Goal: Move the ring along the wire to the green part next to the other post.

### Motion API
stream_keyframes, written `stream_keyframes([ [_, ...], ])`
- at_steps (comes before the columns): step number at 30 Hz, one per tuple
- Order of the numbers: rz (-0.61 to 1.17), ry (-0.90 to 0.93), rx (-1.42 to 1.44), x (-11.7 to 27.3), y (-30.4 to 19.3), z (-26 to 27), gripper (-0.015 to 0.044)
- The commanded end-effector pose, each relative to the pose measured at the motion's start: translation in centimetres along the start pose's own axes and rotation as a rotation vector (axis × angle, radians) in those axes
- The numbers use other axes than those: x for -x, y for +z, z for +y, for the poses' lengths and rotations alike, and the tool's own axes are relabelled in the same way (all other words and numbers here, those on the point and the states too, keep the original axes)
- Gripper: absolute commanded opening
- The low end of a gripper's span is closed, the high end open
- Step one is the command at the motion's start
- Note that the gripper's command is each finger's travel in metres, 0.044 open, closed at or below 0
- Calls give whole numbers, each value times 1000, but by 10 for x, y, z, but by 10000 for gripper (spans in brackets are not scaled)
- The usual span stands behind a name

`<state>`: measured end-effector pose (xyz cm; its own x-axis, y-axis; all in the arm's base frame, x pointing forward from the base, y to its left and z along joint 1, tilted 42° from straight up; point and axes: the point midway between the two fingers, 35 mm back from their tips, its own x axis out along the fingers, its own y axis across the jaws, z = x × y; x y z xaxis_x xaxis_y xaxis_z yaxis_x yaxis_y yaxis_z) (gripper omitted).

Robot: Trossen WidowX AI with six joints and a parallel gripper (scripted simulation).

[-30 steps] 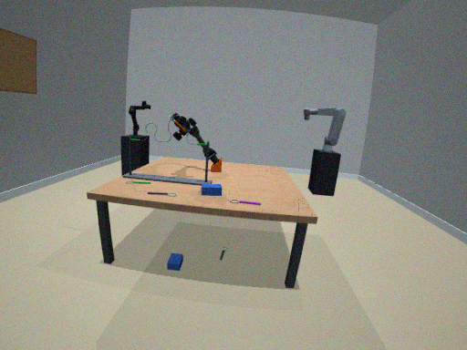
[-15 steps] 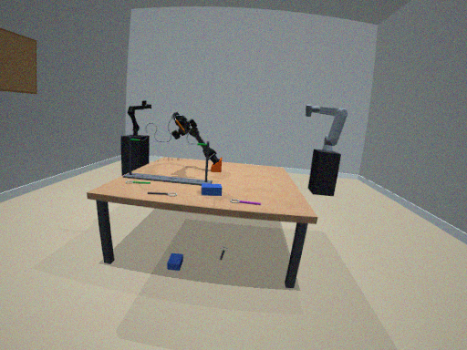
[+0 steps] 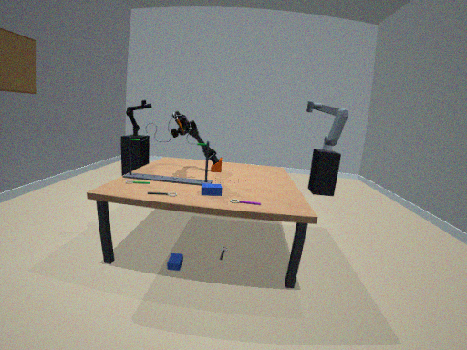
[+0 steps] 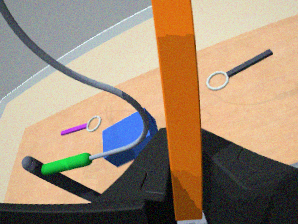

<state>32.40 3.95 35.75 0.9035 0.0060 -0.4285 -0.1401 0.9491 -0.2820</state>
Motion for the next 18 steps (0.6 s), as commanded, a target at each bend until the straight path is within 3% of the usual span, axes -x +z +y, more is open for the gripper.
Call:
stream_keyframes([
  [1, 8, -29, 56, 0, 0, -2, -150],
  [18, 31, -134, 245, 2, 1, -11, -150],
])
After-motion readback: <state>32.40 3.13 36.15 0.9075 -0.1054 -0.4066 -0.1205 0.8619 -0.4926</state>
